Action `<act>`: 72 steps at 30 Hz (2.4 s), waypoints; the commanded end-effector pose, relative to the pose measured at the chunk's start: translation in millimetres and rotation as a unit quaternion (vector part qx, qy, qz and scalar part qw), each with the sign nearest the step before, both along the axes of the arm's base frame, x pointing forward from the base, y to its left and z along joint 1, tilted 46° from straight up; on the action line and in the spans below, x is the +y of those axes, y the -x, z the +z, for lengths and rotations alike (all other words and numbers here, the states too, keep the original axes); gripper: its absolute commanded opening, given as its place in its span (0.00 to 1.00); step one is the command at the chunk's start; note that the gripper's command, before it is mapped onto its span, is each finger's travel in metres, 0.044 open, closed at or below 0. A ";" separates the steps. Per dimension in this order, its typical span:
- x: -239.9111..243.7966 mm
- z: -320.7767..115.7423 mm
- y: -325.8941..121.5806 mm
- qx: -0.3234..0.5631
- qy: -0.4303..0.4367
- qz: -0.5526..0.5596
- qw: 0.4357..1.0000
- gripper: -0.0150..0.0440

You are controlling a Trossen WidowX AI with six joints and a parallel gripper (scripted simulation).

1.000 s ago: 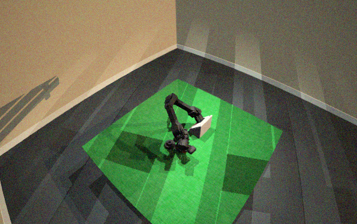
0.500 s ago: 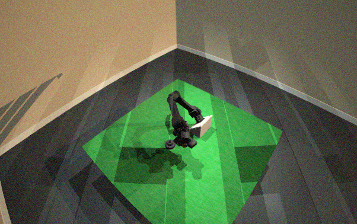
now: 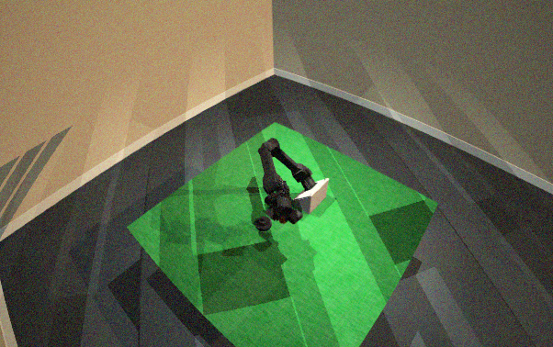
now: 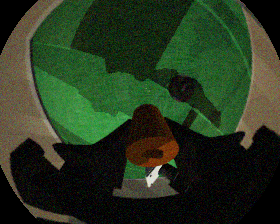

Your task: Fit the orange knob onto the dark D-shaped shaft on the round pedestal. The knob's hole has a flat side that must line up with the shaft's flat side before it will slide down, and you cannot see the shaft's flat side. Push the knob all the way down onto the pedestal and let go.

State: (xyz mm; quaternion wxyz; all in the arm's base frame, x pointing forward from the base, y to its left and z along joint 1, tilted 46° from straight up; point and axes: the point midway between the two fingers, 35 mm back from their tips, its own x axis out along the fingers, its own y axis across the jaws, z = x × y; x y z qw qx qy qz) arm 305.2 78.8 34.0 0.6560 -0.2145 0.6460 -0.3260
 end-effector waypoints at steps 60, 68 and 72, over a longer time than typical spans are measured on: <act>-138.1 39.6 -3.3 -0.002 0.009 -0.002 1.000 0.25; -139.2 38.5 -1.5 -0.002 0.009 -0.002 1.000 0.25; -139.8 37.3 -2.3 -0.002 0.009 -0.002 1.000 0.25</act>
